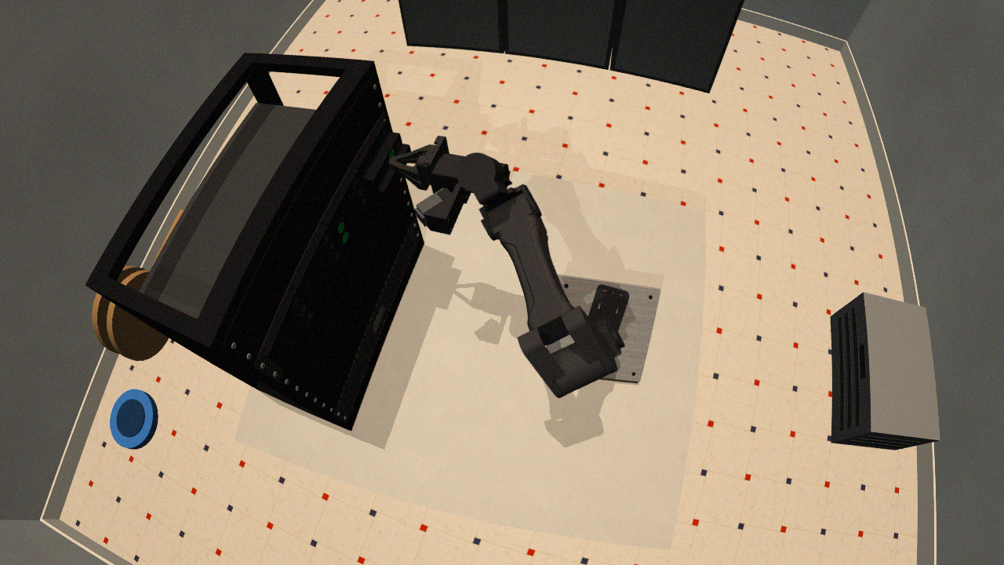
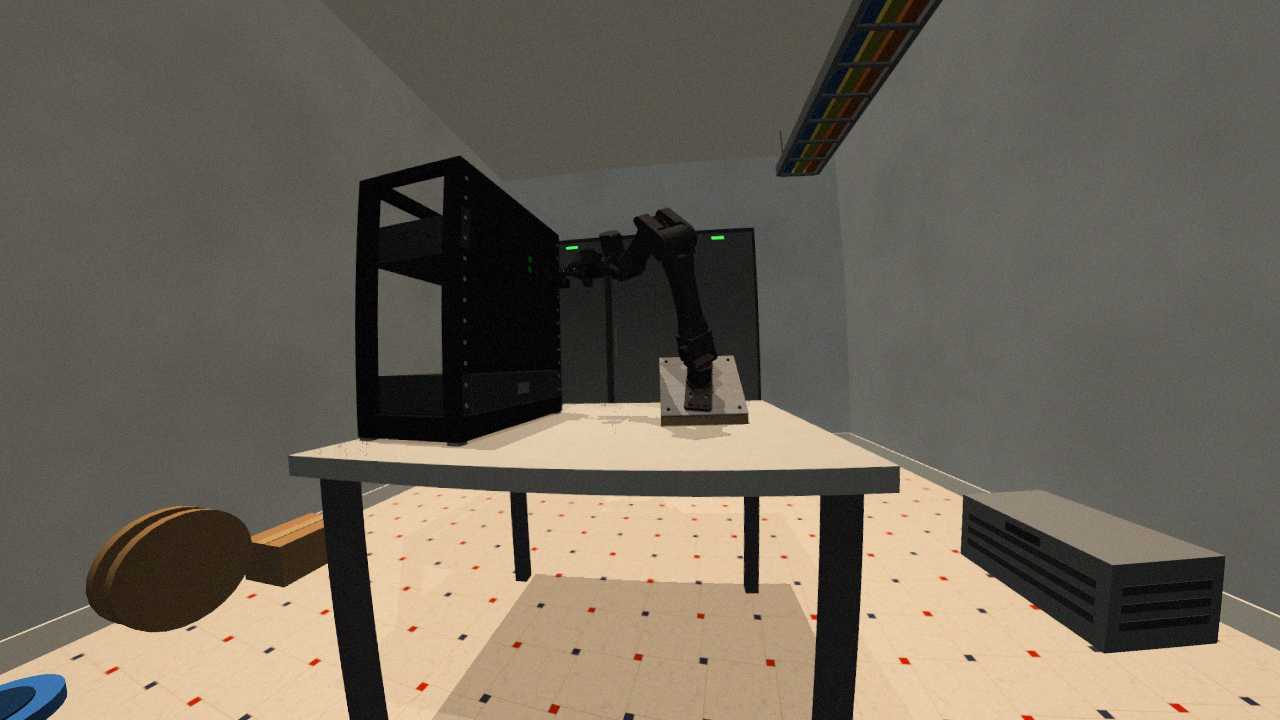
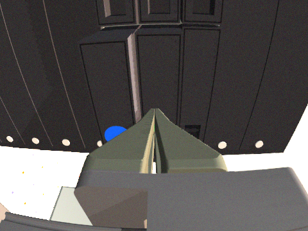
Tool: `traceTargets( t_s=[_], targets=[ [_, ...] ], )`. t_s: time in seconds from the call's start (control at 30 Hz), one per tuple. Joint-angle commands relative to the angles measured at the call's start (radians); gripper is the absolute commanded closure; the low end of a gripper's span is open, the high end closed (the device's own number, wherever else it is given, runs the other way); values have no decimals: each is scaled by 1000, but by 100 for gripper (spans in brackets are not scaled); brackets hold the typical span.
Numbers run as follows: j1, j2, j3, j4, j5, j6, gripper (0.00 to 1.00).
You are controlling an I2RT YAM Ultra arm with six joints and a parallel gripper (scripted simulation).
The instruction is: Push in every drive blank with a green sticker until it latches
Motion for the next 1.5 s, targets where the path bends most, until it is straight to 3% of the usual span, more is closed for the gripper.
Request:
traceTargets(
  t_s=[0.0, 1.47],
  targets=[
    [22, 0, 57, 24, 44, 17, 100],
    [39, 7, 92, 3, 60, 21, 100]
  ],
)
